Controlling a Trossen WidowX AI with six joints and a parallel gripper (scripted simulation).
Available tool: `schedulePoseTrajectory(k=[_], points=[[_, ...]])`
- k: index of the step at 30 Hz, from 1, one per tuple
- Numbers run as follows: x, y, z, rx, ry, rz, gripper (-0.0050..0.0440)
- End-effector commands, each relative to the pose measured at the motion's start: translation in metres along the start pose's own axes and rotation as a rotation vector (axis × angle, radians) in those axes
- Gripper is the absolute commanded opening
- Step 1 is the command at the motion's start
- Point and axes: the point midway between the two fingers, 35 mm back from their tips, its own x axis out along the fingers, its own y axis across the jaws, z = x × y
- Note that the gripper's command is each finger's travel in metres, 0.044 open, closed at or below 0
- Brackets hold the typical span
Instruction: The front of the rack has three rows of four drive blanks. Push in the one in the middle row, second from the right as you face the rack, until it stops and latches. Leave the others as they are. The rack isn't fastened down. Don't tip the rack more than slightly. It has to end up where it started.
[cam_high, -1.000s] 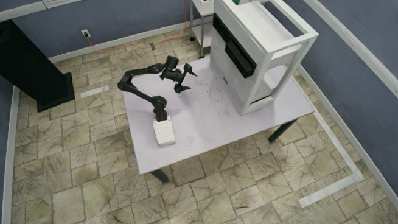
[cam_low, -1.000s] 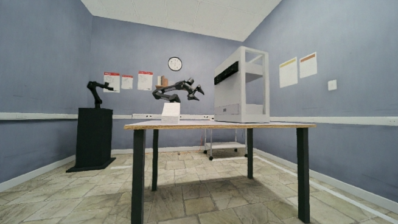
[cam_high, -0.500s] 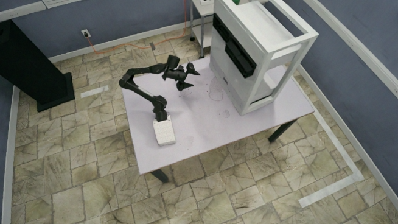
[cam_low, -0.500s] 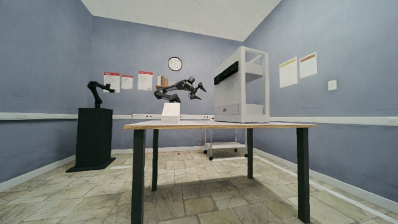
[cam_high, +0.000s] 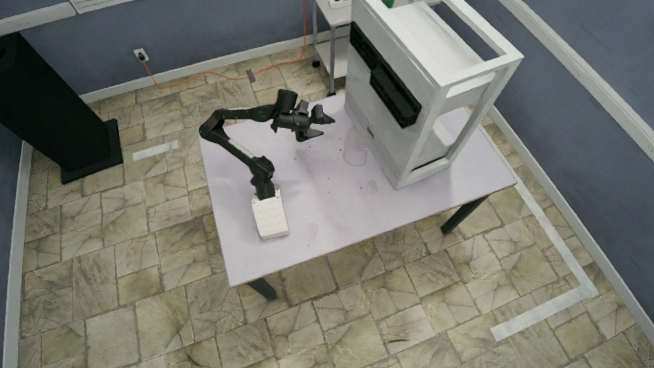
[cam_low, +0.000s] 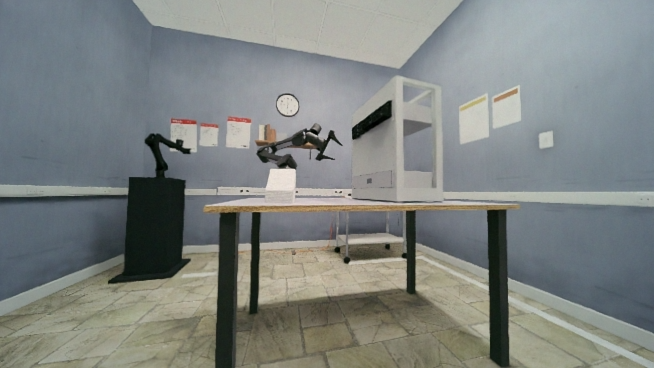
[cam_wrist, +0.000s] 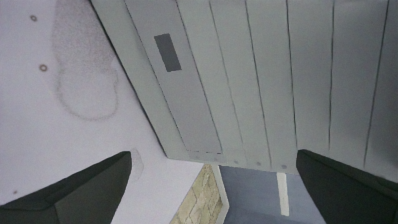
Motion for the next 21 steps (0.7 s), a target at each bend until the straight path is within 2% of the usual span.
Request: schedulePoseTrajectory(k=[1,21], points=[[0.002,-0.015,0.003,0.129,-0.032,-0.038,0.0440],[0.004,-0.068,-0.002,0.750,-0.178,-0.114,0.0440]])
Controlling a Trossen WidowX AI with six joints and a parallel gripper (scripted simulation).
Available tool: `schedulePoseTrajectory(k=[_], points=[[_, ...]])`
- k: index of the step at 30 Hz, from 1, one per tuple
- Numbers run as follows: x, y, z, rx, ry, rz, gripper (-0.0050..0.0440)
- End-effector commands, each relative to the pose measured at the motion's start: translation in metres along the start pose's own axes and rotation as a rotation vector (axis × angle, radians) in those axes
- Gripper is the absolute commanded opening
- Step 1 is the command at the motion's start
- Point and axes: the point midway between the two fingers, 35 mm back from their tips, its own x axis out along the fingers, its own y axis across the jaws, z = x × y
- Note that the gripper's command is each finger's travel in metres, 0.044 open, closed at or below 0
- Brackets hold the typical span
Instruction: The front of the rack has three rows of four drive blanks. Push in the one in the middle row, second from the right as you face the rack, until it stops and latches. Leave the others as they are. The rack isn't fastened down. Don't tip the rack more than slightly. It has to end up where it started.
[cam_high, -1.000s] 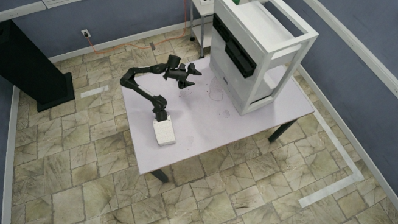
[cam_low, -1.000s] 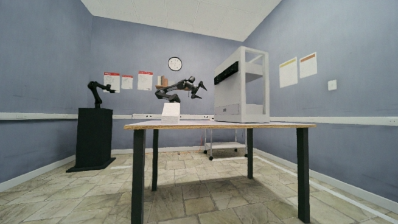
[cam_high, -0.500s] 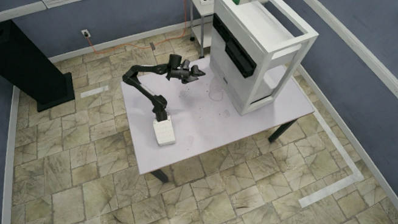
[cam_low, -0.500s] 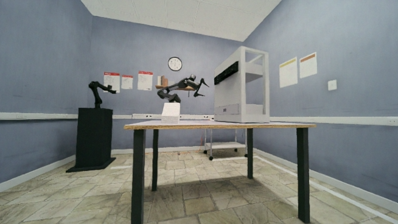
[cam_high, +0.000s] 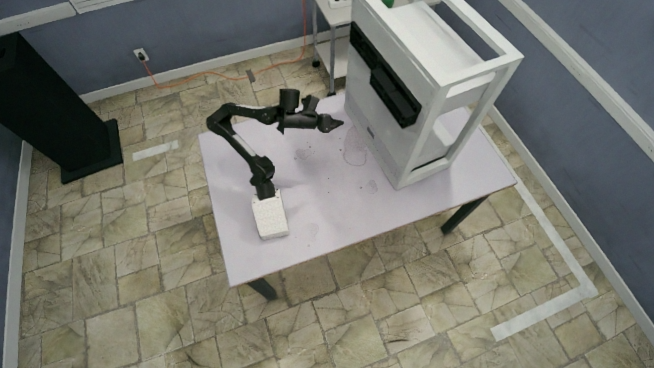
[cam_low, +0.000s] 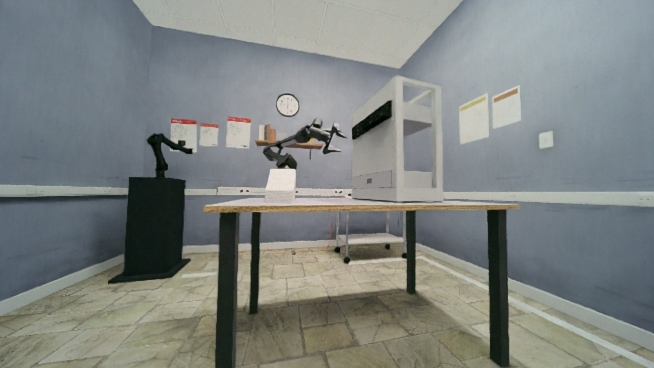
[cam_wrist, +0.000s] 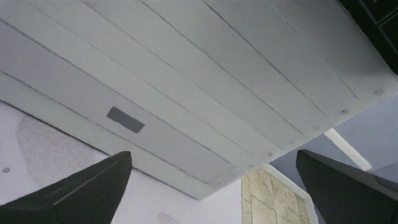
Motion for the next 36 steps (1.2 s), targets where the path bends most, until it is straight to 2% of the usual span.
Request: schedulePoseTrajectory(k=[1,5,7,22,24,36], points=[[0.001,-0.013,0.014,0.151,-0.067,-0.011,0.0440],[0.000,-0.023,0.019,0.289,-0.099,-0.011,0.0440],[0.000,-0.023,0.019,0.289,-0.099,-0.011,0.0440],[-0.006,-0.062,0.032,0.822,-0.215,0.033,0.0440],[-0.006,-0.062,0.032,0.822,-0.215,0.033,0.0440],[-0.017,-0.089,0.036,1.215,-0.279,0.105,0.0440]])
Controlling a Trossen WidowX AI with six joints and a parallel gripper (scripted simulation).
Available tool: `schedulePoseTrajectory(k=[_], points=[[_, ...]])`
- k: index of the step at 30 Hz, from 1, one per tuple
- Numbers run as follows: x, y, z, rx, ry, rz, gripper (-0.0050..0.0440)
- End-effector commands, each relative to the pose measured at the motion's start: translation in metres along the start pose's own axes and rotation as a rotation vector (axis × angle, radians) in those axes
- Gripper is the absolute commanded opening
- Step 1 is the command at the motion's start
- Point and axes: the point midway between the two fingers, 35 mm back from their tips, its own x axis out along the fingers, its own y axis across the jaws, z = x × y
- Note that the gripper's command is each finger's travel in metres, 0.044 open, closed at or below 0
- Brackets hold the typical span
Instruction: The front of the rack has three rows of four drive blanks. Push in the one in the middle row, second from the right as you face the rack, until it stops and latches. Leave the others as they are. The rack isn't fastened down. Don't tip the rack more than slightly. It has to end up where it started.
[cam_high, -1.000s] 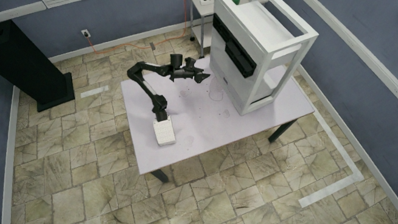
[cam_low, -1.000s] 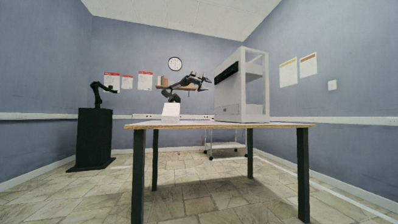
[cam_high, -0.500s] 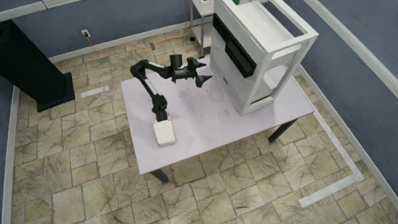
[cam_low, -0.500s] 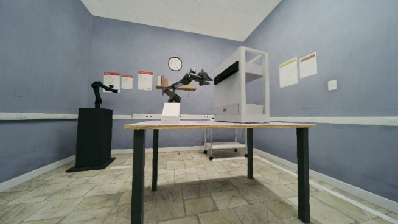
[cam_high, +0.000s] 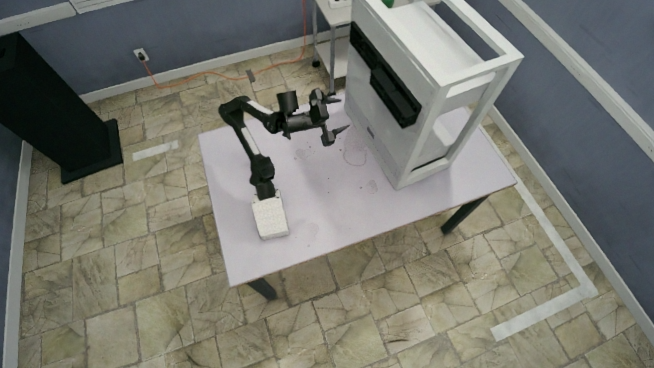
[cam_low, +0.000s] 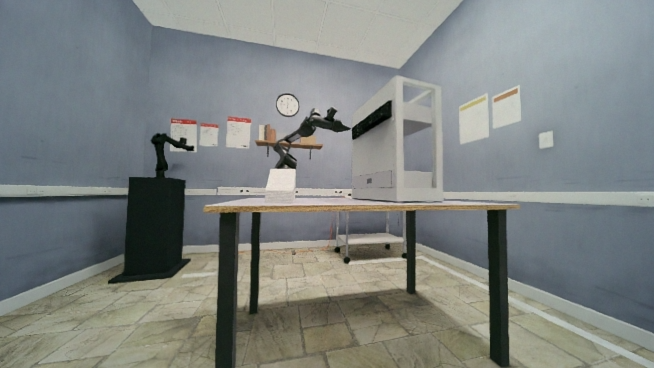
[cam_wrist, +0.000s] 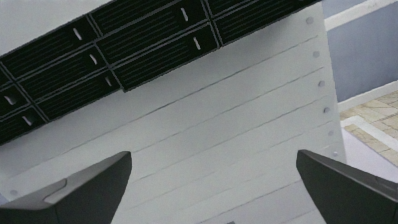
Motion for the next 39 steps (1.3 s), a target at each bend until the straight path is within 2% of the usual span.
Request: schedulePoseTrajectory(k=[1,20,39], points=[[-0.003,0.003,0.014,0.135,-0.023,0.054,0.0440],[-0.019,-0.009,0.041,0.603,-0.030,0.115,0.0440],[-0.033,-0.019,0.055,0.900,-0.019,0.144,0.0440]])
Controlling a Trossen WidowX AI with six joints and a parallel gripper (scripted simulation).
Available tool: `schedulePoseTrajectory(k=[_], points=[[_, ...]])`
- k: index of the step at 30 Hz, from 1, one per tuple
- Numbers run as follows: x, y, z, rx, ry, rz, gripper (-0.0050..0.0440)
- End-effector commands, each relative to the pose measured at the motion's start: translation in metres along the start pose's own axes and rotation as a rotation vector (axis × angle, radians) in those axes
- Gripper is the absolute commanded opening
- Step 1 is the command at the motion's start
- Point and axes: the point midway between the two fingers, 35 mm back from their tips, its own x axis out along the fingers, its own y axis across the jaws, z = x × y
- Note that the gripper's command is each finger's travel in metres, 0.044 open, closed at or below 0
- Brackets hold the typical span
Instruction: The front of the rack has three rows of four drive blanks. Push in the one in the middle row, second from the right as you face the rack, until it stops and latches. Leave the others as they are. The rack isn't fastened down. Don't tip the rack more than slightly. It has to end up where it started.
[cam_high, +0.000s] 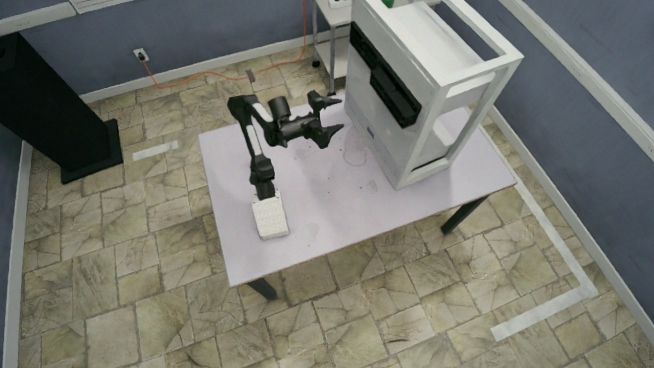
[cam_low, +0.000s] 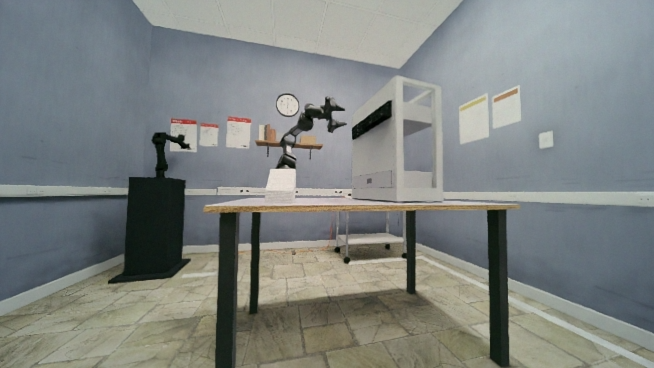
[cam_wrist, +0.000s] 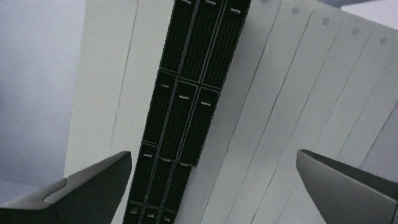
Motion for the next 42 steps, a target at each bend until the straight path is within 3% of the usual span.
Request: schedulePoseTrajectory(k=[1,15,42], points=[[-0.003,0.001,0.003,0.053,0.014,0.013,0.0440],[-0.012,0.003,0.012,0.217,0.017,0.020,0.0440],[-0.017,0.003,0.016,0.300,0.017,0.022,0.0440]])
